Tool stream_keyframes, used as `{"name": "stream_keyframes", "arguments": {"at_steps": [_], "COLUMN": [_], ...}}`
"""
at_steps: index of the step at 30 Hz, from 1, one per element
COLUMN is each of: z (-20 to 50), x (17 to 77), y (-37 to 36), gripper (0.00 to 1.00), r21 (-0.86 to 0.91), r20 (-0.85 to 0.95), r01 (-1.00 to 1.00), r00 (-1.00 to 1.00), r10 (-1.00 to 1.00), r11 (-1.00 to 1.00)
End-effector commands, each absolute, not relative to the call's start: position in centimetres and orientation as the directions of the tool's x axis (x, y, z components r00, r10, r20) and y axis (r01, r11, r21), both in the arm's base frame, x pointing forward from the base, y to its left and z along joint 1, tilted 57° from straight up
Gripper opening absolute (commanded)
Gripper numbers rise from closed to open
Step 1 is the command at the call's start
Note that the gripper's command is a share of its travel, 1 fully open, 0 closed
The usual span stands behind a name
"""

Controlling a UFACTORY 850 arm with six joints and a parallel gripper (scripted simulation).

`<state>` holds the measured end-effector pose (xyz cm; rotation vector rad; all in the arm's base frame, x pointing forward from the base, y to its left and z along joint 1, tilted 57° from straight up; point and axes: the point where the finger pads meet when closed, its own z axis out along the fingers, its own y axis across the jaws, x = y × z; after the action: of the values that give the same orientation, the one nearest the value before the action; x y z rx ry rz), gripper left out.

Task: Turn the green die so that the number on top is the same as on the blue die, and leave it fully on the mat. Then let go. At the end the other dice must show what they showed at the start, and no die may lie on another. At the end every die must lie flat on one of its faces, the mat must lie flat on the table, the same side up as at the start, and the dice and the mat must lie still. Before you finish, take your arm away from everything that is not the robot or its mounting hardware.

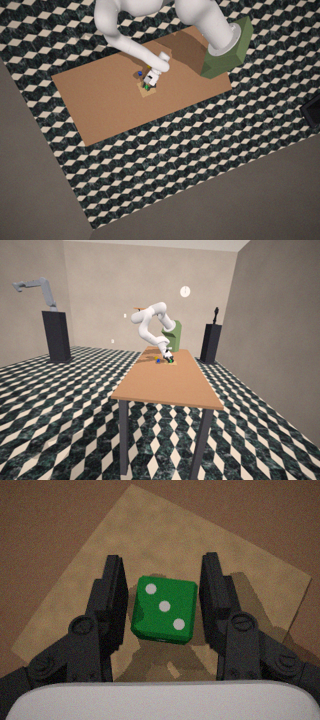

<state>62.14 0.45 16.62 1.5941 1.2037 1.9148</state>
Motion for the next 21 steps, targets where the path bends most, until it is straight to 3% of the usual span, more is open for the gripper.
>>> {"name": "stream_keyframes", "arguments": {"at_steps": [1, 21], "z": [16.6, 16.7], "x": [62.0, 57.6], "y": [0.5, -1.3], "gripper": [0.47, 0.47], "r21": [0.792, 0.792], "r20": [0.611, 0.611], "r01": [0.231, 0.231], "r00": [-0.290, -0.290], "r10": [0.737, 0.737], "r11": [-0.565, -0.565]}}
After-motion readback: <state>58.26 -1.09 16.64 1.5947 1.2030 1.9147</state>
